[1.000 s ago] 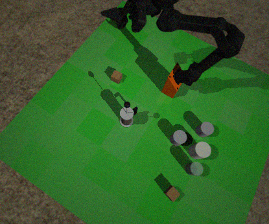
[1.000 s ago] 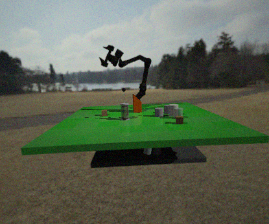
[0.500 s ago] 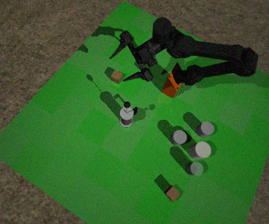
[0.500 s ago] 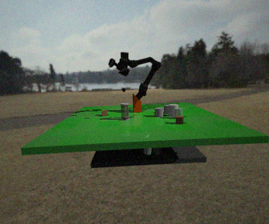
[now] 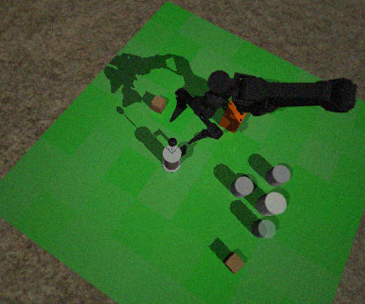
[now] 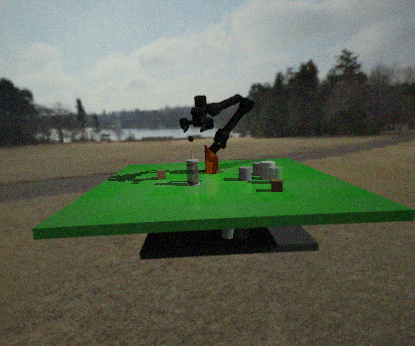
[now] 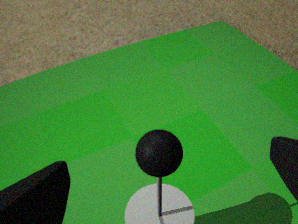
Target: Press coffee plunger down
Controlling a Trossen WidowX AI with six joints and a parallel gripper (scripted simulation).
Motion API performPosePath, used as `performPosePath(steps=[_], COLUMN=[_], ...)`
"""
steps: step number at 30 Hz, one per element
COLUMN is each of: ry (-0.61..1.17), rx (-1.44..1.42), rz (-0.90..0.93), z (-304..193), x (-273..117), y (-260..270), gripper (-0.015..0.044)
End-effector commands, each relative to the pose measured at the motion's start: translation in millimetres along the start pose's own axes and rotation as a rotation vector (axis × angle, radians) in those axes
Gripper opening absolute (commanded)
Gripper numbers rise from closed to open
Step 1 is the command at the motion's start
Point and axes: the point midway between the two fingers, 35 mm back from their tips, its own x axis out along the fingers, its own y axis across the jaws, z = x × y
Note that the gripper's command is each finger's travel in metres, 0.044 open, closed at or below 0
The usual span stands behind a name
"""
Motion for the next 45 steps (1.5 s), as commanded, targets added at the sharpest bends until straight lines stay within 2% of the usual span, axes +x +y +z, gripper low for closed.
performPosePath(steps=[1,30,42,45], ry=[0.000,-0.002,-0.002,-0.002], rx=[0.006,0.005,0.005,0.005], rz=[0.001,0.004,0.004,0.004], z=[-12.3,-12.2,-12.2,-12.2], x=[5.7,45.9,45.9,45.9], y=[2.3,3.3,3.3,3.3], gripper=[0.0440,0.0440,0.0125,0.0111])
